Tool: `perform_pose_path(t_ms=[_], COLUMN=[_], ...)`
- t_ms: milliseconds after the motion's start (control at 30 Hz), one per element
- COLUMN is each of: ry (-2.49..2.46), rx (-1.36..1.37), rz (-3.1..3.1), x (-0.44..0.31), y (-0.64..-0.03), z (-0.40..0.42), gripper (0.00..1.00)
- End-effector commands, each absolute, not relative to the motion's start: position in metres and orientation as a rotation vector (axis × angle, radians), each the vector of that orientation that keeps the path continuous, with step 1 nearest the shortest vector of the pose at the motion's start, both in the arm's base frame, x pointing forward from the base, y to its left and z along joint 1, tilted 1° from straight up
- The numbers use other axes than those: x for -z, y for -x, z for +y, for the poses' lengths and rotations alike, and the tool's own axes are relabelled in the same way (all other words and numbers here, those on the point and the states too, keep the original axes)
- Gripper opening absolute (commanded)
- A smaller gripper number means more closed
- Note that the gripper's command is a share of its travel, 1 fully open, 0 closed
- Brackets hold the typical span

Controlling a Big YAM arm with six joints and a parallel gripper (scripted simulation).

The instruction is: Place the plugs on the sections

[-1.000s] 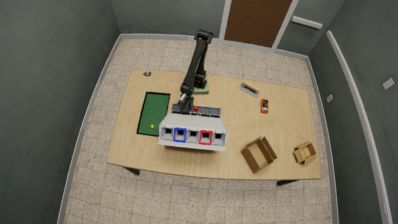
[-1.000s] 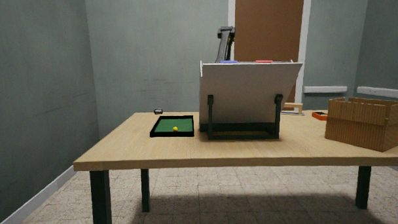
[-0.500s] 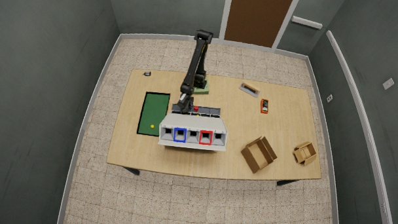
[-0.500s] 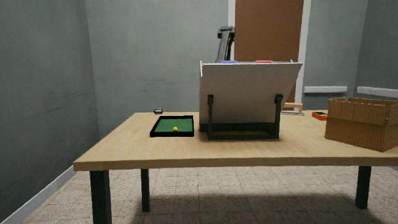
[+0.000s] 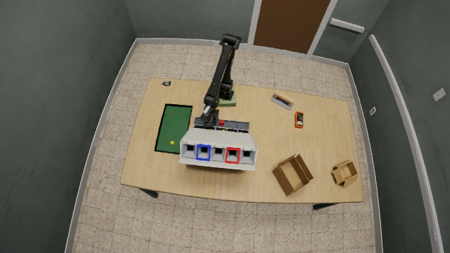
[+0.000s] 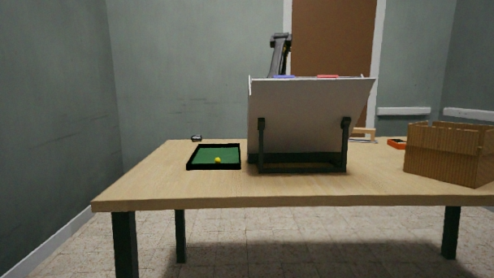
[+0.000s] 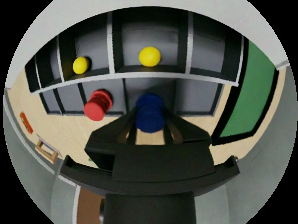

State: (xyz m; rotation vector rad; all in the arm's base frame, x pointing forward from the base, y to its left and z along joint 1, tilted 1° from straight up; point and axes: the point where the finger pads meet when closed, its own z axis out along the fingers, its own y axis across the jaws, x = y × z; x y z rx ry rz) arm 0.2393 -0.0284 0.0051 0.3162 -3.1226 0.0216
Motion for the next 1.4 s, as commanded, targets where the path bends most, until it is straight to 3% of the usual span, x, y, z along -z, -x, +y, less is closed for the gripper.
perform_pose_path(t_ms=[0, 1367], ry=[-0.309, -0.309], rx=[-0.017, -0.019], rz=[-3.125, -3.132], x=[0.002, 0.013], y=[-0.239, -0.240], z=[-0.032, -0.032], gripper=[0.00, 0.00])
